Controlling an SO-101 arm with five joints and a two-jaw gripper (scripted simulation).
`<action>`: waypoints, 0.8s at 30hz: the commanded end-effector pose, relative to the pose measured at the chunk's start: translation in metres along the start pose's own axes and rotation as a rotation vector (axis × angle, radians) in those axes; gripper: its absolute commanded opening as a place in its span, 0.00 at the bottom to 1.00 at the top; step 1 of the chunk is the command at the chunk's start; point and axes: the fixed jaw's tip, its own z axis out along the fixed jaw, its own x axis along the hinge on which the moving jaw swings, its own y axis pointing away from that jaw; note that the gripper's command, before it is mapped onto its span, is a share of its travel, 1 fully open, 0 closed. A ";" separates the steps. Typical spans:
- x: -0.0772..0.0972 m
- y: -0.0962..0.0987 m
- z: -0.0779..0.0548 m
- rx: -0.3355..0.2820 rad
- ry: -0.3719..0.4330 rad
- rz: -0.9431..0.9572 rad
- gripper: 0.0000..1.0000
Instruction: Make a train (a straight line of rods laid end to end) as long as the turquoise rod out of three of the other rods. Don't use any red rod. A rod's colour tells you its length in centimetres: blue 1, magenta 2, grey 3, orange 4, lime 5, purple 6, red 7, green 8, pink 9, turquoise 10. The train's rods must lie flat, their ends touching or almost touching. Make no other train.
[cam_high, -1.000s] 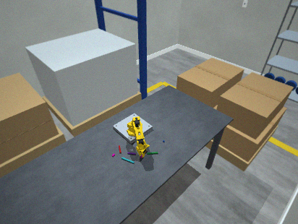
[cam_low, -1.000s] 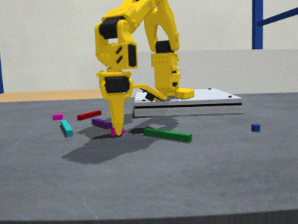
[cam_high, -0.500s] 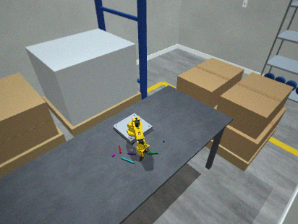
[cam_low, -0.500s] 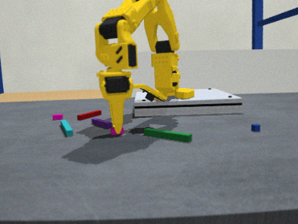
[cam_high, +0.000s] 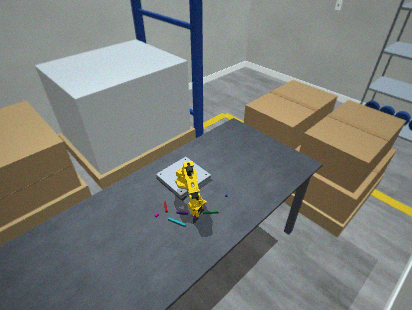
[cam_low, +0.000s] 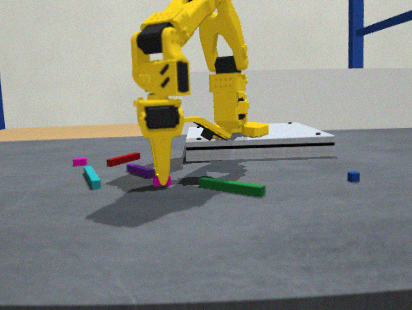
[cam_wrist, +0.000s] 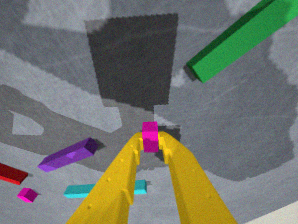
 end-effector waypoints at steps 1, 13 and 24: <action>-0.005 0.004 0.006 -0.025 -0.024 -0.015 0.00; -0.005 0.004 0.006 -0.025 -0.024 -0.015 0.00; -0.004 0.002 -0.008 -0.025 -0.024 -0.015 0.00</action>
